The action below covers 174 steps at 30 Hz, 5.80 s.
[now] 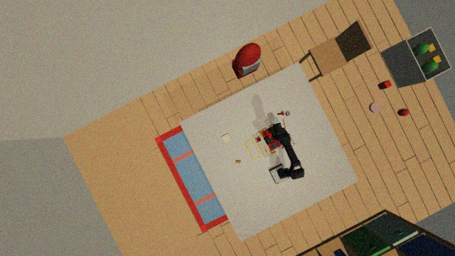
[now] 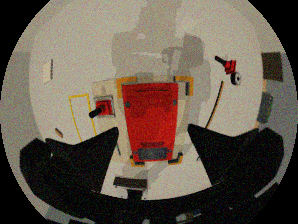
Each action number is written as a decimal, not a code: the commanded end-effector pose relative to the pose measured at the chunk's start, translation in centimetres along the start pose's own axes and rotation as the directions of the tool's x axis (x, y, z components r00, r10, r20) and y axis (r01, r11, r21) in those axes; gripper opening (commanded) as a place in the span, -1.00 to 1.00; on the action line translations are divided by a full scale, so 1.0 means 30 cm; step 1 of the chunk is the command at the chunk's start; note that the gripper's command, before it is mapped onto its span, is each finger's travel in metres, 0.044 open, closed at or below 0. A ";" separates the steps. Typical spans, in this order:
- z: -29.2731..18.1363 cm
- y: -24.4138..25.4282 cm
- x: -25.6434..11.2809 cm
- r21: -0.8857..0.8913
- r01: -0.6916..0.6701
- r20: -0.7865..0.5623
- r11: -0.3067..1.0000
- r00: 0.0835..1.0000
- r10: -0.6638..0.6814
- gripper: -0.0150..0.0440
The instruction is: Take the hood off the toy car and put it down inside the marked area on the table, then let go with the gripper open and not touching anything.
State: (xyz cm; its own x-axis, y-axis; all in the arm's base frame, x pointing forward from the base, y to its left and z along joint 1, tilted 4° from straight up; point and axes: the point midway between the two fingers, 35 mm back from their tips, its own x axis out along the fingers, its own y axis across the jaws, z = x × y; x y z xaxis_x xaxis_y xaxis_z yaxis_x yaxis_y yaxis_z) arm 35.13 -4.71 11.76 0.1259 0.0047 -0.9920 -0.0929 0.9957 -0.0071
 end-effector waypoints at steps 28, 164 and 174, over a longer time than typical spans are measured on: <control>-0.014 -0.001 0.102 -0.004 0.001 -0.011 1.000 1.000 -0.001 1.00; -0.012 0.058 -0.022 -0.016 -0.013 -0.012 1.000 1.000 0.013 -0.49; -0.015 0.219 -0.027 -0.024 -0.021 -0.016 0.999 1.000 0.021 -0.49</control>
State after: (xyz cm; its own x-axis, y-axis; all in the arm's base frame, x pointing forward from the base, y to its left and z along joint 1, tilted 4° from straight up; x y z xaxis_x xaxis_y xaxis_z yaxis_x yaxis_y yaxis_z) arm 34.45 0.59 12.66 0.1195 0.0257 -0.9925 -0.1220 0.9925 0.0110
